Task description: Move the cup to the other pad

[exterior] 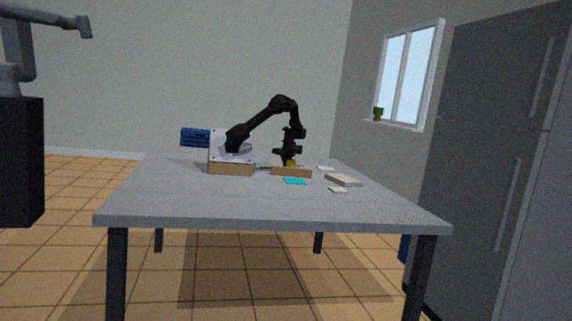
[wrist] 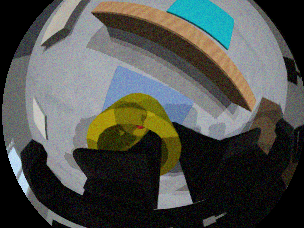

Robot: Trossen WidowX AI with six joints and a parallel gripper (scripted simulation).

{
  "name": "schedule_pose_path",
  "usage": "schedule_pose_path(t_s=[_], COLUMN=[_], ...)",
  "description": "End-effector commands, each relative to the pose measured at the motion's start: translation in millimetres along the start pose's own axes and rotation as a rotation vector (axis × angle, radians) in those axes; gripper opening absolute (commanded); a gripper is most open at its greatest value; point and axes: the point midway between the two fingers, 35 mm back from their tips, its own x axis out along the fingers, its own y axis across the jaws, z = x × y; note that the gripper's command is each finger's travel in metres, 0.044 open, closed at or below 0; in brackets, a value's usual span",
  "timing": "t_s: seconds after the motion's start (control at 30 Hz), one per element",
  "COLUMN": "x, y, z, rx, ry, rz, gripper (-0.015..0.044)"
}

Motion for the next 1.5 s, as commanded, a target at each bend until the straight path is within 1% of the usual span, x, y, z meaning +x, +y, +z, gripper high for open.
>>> schedule_pose_path(t_s=[0.0, 0.07, 0.2, 0.53, 0.73, 1.47], x=[0, 0, -7, -53, -74, -71], y=[0, 0, 1, 1, 0, -1], z=[0, 0, 0, -2, -3, -4], rx=[0.001, 0.001, 0.000, -0.005, -0.007, -0.017], ry=[0.000, 0.000, 0.000, 0.000, -0.002, -0.008], rz=[0.000, 0.000, 0.001, 0.000, -0.001, -0.005], gripper=[0.0020, 0.0000, 0.0000, 0.0000, 0.0000, 0.0000])
